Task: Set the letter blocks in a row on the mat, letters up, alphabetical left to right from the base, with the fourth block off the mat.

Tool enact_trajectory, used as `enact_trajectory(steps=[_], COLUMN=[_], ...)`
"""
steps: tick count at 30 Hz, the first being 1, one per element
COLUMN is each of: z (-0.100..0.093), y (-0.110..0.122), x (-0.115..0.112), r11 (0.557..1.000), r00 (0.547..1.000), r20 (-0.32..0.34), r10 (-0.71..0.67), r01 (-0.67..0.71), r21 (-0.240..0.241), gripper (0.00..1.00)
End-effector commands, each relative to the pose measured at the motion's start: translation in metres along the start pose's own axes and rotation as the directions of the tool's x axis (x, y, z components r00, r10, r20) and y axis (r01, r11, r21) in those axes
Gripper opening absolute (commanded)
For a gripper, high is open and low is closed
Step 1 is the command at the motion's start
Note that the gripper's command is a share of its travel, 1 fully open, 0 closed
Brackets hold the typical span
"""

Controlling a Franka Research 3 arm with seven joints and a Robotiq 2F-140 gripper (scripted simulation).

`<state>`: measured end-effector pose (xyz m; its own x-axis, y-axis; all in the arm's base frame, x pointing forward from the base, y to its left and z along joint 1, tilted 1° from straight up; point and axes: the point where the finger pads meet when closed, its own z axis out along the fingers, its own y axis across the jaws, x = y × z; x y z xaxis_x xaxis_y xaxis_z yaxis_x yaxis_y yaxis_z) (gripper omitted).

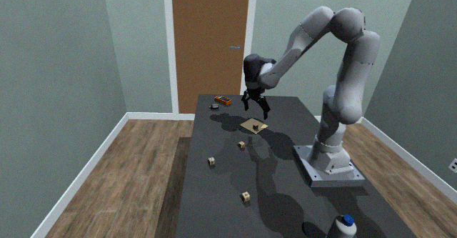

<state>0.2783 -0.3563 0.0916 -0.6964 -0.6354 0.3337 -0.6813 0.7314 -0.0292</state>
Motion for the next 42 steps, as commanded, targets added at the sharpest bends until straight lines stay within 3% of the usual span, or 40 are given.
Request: enact_trajectory(steps=[1,4,9,11,12,14,20,26,28,29,32,39,42], z=[-0.023,-0.039,-0.051,-0.051,-0.061,-0.072,-0.089,-0.113,-0.113,-0.121,-0.134,-0.158,-0.16], y=[-0.017,-0.024,-0.027,-0.027,-0.028,-0.028,-0.024,-0.012,-0.012,-0.005,0.006,0.033,0.036], x=[-0.052,-0.091,-0.118,-0.118,-0.144,-0.169,-0.212,-0.271,-0.271,-0.291,-0.323,-0.379,-0.384], r11=[0.996,0.99,0.985,0.985,0.98,0.974,0.964,0.949,0.949,0.944,0.934,0.916,0.914], r00=[0.995,0.988,0.981,0.981,0.974,0.965,0.949,0.923,0.923,0.914,0.897,0.868,0.865], r20=[0.037,0.071,0.094,0.094,0.117,0.139,0.176,0.223,0.223,0.238,0.26,0.293,0.296], r10=[0.089,0.137,0.168,0.168,0.195,0.221,0.261,0.313,0.313,0.33,0.356,0.402,0.405], r01=[-0.09,-0.139,-0.17,-0.17,-0.199,-0.224,-0.264,-0.311,-0.311,-0.326,-0.346,-0.376,-0.378], r21=[0.017,0.021,0.02,0.02,0.016,0.01,-0.007,-0.042,-0.042,-0.057,-0.084,-0.141,-0.146], gripper=[1.0,1.0,1.0,1.0,1.0,1.0,1.0,1.0,1.0,1.0,1.0,1.0,1.0])
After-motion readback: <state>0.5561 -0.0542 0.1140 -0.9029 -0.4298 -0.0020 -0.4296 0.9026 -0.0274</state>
